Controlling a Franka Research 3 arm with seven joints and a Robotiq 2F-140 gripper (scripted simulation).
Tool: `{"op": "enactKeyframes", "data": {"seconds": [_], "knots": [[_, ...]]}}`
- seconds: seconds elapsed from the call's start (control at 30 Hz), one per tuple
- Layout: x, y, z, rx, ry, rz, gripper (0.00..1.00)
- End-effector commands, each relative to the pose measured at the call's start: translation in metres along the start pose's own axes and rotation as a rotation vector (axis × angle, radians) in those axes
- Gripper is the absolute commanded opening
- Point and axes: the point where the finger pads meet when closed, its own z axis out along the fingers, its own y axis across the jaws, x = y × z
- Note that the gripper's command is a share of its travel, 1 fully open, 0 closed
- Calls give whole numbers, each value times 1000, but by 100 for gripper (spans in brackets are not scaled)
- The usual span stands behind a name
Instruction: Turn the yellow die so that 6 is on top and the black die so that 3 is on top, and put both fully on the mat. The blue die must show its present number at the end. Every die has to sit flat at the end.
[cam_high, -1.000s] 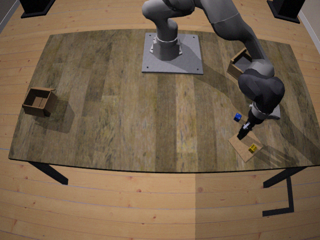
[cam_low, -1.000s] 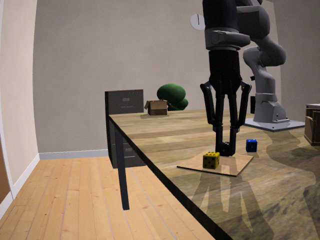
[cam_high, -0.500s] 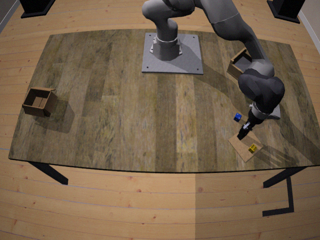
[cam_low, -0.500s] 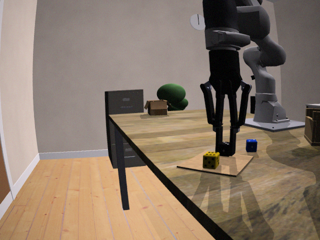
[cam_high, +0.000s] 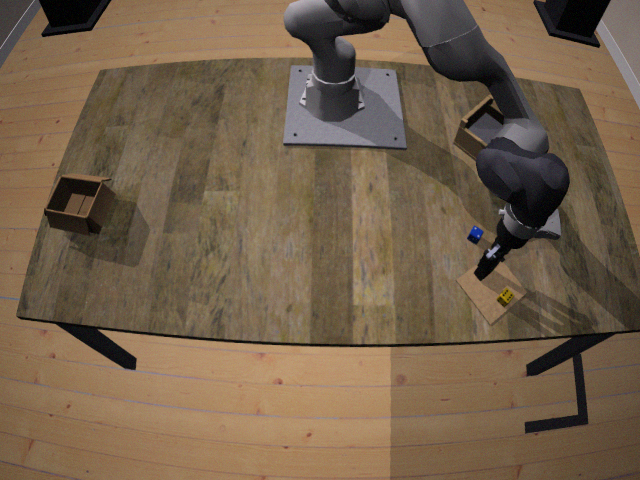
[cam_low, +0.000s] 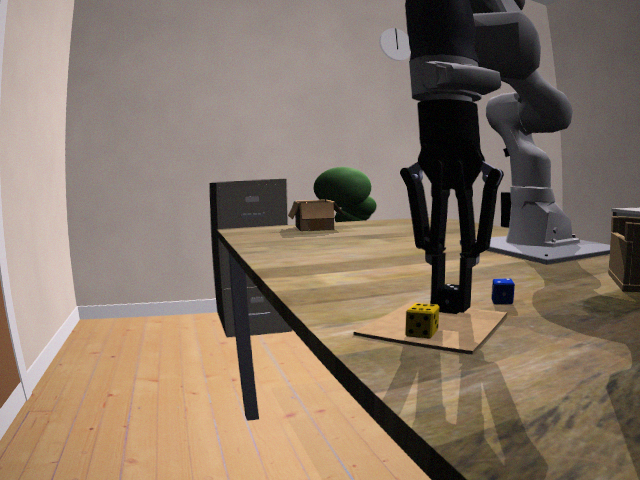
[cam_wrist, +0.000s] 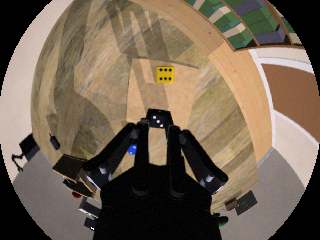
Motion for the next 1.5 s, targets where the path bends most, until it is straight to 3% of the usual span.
{"op": "enactKeyframes", "data": {"seconds": [0.0,1.0,1.47], "knots": [[-1,0,2,-3,0,0,24],[-1,0,2,-3,0,0,24],[-1,0,2,-3,0,0,33]]}}
